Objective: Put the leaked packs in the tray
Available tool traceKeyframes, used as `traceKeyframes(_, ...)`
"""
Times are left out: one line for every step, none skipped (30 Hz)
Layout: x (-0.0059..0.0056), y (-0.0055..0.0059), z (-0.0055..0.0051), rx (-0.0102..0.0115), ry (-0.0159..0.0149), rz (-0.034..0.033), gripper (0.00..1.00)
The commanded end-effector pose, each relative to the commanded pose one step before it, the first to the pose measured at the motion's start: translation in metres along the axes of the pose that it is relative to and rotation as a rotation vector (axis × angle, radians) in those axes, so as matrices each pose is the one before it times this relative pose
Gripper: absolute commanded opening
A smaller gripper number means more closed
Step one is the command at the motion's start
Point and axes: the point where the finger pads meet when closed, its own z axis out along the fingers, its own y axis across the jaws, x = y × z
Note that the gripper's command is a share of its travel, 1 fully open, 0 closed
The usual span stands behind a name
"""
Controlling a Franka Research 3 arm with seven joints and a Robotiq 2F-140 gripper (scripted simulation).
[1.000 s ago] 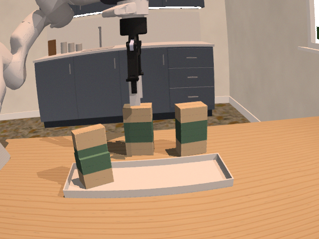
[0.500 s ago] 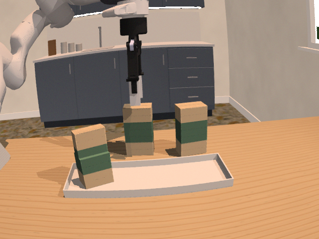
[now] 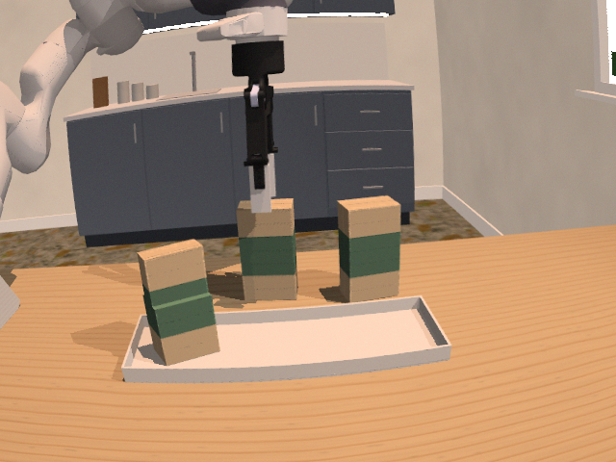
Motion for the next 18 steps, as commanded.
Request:
traceKeyframes(-0.00229,-0.00064,0.00830,0.00097,-0.00560,0.00310,0.55)
traceKeyframes(-0.00001,0.00000,0.00228,-0.00001,0.00000,-0.00001,0.55)
traceKeyframes(0.00000,0.00000,0.00000,0.00000,0.00000,0.00000,0.55)
traceKeyframes(0.00000,0.00000,0.00000,0.00000,0.00000,0.00000,0.55)
traceKeyframes(0.00001,0.00000,0.00233,0.00001,0.00000,0.00001,0.55)
traceKeyframes(-0.00001,0.00000,0.00244,-0.00001,0.00000,-0.00001,0.55)
traceKeyframes(0.00001,0.00000,0.00246,0.00001,0.00000,0.00001,0.55)
traceKeyframes(-0.00001,0.00000,0.00254,-0.00001,0.00000,-0.00001,0.55)
traceKeyframes(0.00001,0.00000,0.00253,0.00001,0.00000,0.00001,0.55)
traceKeyframes(-0.00001,0.00000,0.00258,-0.00001,0.00000,-0.00001,0.55)
traceKeyframes(0.00001,0.00000,0.00253,0.00001,0.00000,0.00001,0.55)
traceKeyframes(-0.00001,0.00000,0.00251,-0.00001,0.00000,-0.00001,0.55)
traceKeyframes(0.00001,0.00000,0.00242,0.00001,0.00000,0.00001,0.55)
traceKeyframes(-0.00001,0.00000,0.00233,-0.00001,0.00000,-0.00001,0.55)
traceKeyframes(0.00001,0.00000,0.00221,0.00001,0.00000,0.00001,0.55)
traceKeyframes(-0.00001,0.00000,0.00209,-0.00001,0.00000,-0.00001,0.55)
traceKeyframes(0.00000,0.00000,0.00194,0.00000,0.00000,0.00000,0.55)
traceKeyframes(0.00000,0.00000,0.00179,0.00000,0.00000,0.00000,0.55)
